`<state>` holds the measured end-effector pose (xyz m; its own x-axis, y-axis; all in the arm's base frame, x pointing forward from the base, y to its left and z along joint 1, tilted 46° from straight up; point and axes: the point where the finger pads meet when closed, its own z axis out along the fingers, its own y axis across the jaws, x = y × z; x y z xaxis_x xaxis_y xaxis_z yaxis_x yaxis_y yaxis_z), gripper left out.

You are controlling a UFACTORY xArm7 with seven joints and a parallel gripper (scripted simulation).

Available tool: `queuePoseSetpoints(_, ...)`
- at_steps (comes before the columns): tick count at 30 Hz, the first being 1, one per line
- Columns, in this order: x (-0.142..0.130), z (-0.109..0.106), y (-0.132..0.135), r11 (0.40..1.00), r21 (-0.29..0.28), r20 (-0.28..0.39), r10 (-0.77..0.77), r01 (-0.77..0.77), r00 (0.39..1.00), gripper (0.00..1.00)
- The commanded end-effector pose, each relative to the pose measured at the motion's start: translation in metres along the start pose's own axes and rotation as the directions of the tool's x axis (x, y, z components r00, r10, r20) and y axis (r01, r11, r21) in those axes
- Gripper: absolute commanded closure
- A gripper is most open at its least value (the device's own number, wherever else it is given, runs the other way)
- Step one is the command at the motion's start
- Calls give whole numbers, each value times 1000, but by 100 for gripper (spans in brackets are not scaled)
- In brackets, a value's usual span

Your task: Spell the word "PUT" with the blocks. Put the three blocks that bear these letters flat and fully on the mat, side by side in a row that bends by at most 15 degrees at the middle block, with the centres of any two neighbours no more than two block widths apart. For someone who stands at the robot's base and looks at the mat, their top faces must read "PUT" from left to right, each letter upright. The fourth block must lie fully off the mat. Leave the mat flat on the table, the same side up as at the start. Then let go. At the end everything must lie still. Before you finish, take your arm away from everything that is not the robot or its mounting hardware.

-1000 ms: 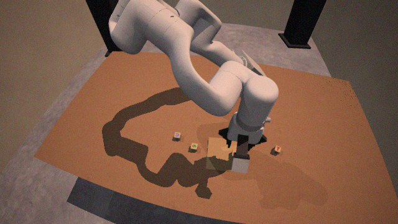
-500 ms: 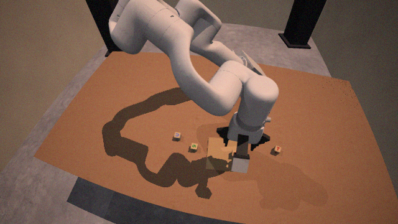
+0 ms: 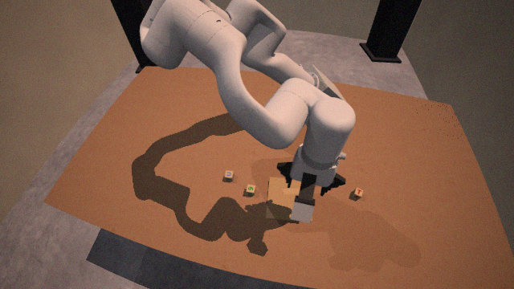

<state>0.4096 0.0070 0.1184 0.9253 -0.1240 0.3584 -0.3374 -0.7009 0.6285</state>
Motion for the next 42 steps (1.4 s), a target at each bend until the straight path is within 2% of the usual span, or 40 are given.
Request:
queuePoseSetpoints(1, 4, -1, 12, 990, 5, -3, 139, -139, 990, 0)
queuePoseSetpoints(8, 8, -1, 27, 950, 6, 0, 311, -311, 950, 0)
queuePoseSetpoints(10, 8, -1, 27, 950, 6, 0, 311, -311, 950, 0)
queuePoseSetpoints(11, 10, -1, 34, 925, 7, 1, 381, -381, 925, 0)
queuePoseSetpoints(16, 11, 0, 44, 876, 7, 3, 482, -482, 876, 0)
queuePoseSetpoints(25, 14, 0, 64, 745, 7, 6, 667, -667, 745, 0)
queuePoseSetpoints(27, 14, 0, 64, 745, 7, 6, 667, -667, 745, 0)
queuePoseSetpoints(28, 15, 1, 71, 693, 6, 7, 721, -721, 693, 0)
queuePoseSetpoints(32, 15, 1, 78, 628, 5, 8, 778, -778, 628, 0)
queuePoseSetpoints(42, 16, 2, 100, 415, 3, 11, 910, -910, 415, 0)
